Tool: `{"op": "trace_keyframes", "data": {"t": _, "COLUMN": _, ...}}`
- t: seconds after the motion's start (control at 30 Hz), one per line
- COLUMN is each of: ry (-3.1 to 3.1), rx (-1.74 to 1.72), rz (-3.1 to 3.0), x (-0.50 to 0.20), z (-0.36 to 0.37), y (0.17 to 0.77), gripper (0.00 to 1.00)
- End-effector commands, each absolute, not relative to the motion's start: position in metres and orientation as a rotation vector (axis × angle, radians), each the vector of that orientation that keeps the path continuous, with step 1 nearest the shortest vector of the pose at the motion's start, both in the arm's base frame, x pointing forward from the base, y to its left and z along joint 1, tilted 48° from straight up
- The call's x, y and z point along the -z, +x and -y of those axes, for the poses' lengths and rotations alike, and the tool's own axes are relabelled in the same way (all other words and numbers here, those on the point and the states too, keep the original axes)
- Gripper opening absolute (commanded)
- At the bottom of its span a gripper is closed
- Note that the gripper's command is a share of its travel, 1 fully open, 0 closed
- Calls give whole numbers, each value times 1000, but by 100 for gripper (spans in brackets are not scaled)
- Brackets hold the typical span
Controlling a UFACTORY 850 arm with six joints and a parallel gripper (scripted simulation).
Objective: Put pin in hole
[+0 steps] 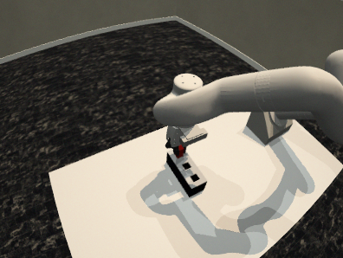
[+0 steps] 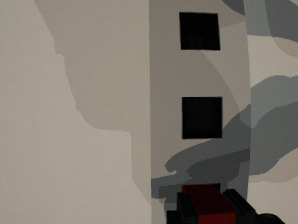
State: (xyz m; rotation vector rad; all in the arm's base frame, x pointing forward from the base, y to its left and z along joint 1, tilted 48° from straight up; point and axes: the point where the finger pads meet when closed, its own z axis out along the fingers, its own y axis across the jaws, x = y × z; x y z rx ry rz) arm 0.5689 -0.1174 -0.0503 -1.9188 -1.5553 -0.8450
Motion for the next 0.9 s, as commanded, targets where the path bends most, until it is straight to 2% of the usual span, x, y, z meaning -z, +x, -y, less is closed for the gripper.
{"op": "trace_keyframes", "data": {"t": 0.0, "ry": -1920, "rx": 846, "rz": 1556, "x": 50, "z": 118, "y": 570, "gripper": 0}}
{"op": "trace_keyframes", "data": {"t": 0.87, "ry": -1920, "rx": 846, "rz": 1556, "x": 43, "z": 126, "y": 568, "gripper": 0}}
